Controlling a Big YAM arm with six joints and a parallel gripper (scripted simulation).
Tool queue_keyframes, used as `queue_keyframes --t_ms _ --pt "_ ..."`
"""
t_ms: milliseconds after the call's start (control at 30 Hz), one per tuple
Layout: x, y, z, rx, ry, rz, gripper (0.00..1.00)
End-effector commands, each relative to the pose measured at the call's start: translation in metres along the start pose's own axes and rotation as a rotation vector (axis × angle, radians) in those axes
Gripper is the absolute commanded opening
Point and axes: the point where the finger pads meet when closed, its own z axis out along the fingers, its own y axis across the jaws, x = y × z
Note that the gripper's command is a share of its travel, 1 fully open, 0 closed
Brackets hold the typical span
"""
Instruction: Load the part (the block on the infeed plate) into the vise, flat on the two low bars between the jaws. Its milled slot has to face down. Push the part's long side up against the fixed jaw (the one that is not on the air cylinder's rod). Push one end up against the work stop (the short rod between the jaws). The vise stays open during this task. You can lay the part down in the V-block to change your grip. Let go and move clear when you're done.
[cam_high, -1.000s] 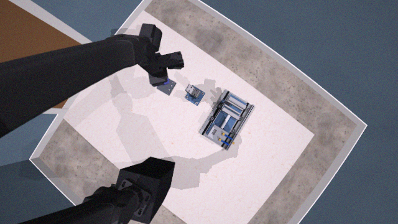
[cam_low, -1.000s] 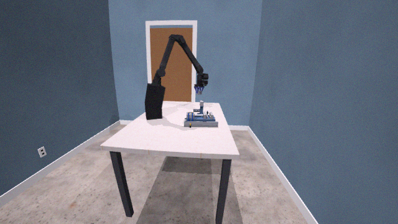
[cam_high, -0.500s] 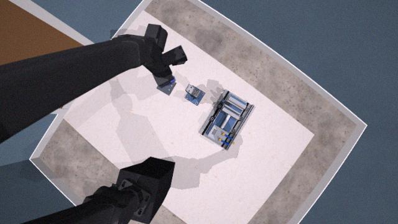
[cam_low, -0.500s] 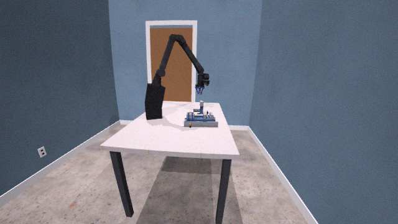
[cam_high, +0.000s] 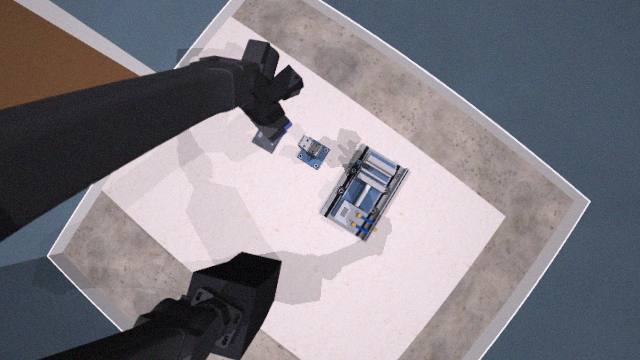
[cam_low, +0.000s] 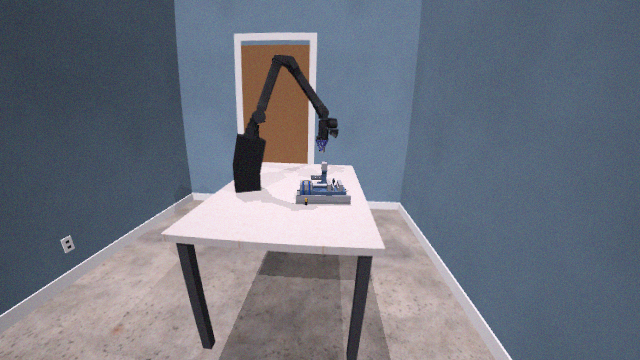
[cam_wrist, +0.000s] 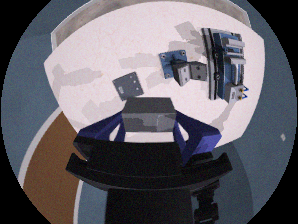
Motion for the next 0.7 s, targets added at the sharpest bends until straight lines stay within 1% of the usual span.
queue_keyframes --t_ms 0,367,433,467,667 --pt "-0.007 -0.004 -0.007 -0.016 -0.02 -0.114 0.0" --pt "-0.015 -0.016 -0.008 -0.014 -0.024 -0.358 0.0" --pt "-0.015 -0.016 -0.008 -0.014 -0.024 -0.358 0.0" --pt "-0.019 -0.015 -0.009 -0.016 -0.031 -0.38 0.0" --pt "-0.019 -0.023 -0.008 -0.012 -0.028 -0.512 0.0"
